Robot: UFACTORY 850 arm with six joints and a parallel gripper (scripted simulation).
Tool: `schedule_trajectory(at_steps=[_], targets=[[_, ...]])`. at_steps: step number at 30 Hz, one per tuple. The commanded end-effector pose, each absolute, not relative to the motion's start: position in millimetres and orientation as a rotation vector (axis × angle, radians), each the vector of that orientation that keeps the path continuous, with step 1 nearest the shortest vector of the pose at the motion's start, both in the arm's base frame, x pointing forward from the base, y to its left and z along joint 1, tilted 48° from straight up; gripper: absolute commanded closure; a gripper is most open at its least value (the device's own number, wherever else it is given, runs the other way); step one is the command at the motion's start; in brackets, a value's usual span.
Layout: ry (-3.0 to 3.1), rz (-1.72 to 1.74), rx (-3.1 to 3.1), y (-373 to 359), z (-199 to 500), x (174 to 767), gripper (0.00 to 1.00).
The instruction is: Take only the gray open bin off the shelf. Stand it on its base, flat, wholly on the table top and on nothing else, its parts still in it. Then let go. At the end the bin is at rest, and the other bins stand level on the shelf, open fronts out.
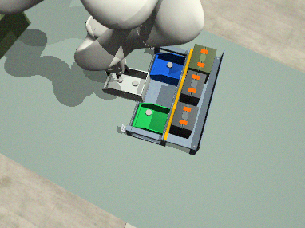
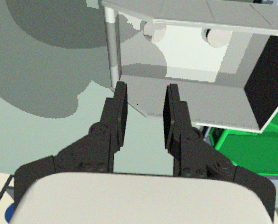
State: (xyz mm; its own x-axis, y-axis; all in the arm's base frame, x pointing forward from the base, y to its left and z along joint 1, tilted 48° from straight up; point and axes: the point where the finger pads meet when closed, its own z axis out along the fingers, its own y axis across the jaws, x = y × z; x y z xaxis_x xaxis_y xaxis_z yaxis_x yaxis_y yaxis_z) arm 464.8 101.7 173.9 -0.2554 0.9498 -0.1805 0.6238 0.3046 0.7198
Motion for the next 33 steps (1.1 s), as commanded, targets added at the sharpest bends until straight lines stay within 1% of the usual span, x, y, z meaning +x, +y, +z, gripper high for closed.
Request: schedule_trajectory(at_steps=[1, 3, 8, 20, 25, 33], targets=[[1.974, 0.701, 1.393, 102, 174, 465, 0.67], [1.974, 0.701, 1.393, 102, 174, 465, 0.67], [1.974, 0.701, 1.393, 113, 209, 480, 0.67], [1.974, 0.701, 1.393, 113, 209, 480, 0.67], [1.974, 0.701, 1.392, 123, 245, 495, 0.67], [1.974, 0.701, 1.392, 123, 245, 495, 0.67]])
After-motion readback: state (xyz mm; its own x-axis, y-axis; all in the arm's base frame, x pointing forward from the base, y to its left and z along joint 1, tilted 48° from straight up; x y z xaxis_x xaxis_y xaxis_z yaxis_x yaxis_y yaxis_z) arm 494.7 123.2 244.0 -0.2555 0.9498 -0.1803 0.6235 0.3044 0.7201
